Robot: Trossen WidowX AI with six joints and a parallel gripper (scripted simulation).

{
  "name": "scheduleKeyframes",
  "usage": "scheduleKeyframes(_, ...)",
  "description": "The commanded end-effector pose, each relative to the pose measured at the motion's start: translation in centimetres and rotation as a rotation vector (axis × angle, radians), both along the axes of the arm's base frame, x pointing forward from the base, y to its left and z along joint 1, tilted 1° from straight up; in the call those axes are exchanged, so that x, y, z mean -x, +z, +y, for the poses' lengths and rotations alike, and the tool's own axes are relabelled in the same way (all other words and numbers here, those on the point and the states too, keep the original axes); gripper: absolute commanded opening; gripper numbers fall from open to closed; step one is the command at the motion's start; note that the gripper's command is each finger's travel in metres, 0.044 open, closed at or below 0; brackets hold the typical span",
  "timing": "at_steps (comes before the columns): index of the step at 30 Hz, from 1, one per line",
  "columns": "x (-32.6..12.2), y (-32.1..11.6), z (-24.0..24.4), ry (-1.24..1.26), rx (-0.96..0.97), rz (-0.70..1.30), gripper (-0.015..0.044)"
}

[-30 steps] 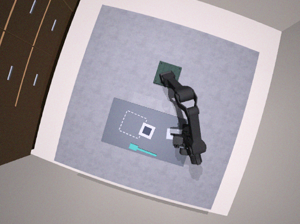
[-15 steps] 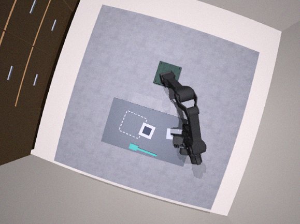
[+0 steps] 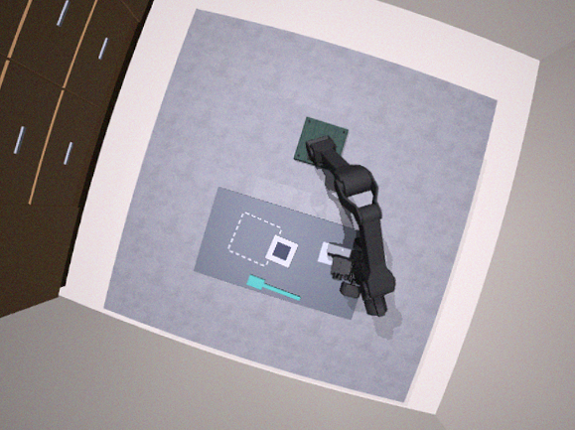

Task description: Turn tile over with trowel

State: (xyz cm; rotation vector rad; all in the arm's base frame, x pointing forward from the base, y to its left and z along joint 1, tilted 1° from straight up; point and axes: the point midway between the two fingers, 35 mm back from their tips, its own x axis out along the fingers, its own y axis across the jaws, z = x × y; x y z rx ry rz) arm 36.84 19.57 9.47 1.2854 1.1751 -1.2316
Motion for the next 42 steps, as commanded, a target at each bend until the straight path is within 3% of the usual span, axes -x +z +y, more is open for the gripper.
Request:
scheduleKeyframes(1,0.0,-0.1,0.1,-0.107,-0.006,0.003,0.013)
scheduleKeyframes(6,0.0,-0.1,0.1,-0.124,-0.006,0.003,0.013)
scheduleKeyframes(12,0.0,-0.1,0.1,-0.124,-0.006,0.003,0.027)
scheduleKeyframes(30,0.0,-0.1,0.1,-0.124,-0.006,0.003,0.027)
scheduleKeyframes(35,0.4,4.2,-0.2,-0.124,-0.006,0.004,0.027)
scheduleKeyframes(41,0.4,4.4,-0.2,-0.124,-0.006,0.004,0.027)
scheduleKeyframes(42,0.3,4.6,-0.2,-0.122,-0.01,-0.009,0.0296)
